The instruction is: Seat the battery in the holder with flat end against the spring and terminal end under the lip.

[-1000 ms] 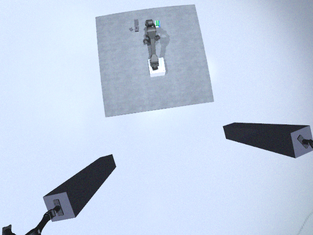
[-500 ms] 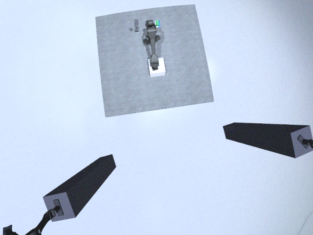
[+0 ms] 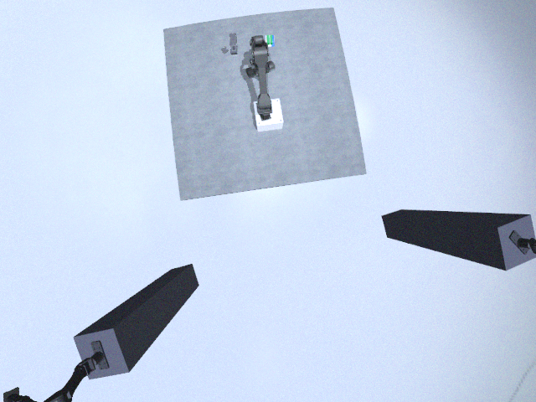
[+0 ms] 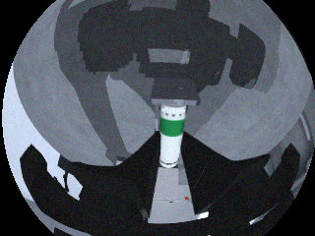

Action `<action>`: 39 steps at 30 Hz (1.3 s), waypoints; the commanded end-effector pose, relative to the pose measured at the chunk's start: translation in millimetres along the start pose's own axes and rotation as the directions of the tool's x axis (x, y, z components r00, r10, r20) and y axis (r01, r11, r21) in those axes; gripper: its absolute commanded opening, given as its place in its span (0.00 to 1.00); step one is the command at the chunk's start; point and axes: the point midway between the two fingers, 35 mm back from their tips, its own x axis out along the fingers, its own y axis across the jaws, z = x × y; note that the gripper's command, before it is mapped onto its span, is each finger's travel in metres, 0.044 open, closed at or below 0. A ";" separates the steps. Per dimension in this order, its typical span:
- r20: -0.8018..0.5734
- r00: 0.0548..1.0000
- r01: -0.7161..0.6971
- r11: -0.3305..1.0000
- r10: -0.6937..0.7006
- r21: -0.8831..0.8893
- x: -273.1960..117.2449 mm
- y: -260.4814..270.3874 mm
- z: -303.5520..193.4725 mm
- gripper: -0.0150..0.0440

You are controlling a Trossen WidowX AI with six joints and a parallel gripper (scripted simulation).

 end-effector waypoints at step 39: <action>0.223 0.975 -0.005 1.000 0.007 -0.012 6.8 -0.8 -0.6 0.35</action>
